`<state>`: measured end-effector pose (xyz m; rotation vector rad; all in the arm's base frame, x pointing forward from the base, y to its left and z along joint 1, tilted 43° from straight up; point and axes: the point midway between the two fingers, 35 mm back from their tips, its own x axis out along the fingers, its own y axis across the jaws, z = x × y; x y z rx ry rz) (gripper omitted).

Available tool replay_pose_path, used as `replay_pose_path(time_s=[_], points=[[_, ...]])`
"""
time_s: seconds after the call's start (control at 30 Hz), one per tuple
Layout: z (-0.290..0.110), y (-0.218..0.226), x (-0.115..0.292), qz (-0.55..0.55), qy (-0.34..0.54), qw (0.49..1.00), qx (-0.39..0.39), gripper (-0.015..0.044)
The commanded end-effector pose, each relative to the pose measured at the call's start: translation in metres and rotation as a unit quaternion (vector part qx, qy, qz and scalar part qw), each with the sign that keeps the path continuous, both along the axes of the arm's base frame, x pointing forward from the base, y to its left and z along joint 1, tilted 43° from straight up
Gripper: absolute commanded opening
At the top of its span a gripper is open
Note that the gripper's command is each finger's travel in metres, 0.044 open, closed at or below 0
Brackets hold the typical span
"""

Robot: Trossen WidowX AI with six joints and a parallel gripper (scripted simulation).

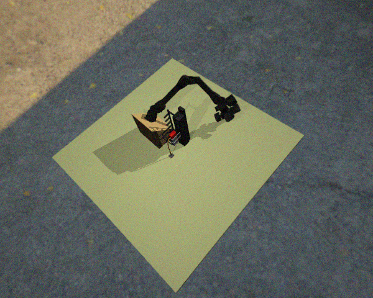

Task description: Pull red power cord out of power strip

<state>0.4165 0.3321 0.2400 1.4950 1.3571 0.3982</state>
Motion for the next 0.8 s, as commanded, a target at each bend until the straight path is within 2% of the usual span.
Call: replay_pose_path(time_s=[0.0,0.2,0.37,0.57,0.77], points=[[-0.034,-0.060,0.026,-0.047,0.022,0.998,-0.048,0.0160],[-0.082,-0.155,0.045,-0.107,0.068,0.986,-0.112,0.0160],[-0.118,-0.234,0.039,-0.148,0.118,0.970,-0.154,0.0160],[-0.157,-0.326,0.005,-0.183,0.194,0.945,-0.190,0.0160],[-0.187,-0.401,-0.053,-0.202,0.276,0.919,-0.196,0.0160]])
